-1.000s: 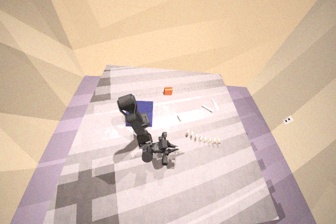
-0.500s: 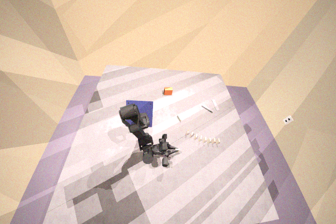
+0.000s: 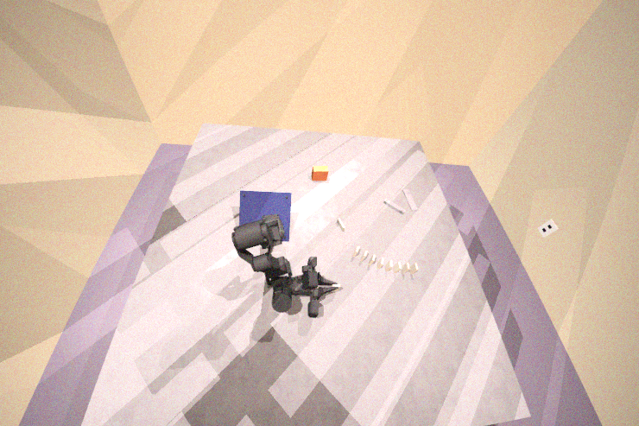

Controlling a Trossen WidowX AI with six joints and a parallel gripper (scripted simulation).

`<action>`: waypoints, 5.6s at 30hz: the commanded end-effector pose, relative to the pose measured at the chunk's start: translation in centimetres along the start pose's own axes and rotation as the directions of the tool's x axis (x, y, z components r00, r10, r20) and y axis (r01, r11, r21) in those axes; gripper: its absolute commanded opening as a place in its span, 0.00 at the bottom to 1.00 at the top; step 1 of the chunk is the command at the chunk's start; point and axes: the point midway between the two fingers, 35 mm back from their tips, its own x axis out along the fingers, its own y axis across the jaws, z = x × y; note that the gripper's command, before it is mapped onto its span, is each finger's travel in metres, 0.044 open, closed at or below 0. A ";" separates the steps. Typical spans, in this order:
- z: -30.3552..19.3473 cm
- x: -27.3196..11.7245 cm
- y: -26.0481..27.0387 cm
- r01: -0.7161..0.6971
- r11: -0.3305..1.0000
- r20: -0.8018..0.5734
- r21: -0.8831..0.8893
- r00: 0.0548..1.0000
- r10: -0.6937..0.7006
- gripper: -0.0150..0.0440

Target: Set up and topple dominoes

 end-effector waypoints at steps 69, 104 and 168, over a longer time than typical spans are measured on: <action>6.3 9.4 5.7 0.699 0.207 -0.703 0.684 0.556 0.444 1.00; 1.6 2.8 0.2 1.000 -0.008 -1.000 0.011 0.011 0.014 1.00; 11.9 9.5 15.4 0.500 0.866 -1.000 0.025 0.010 0.023 0.44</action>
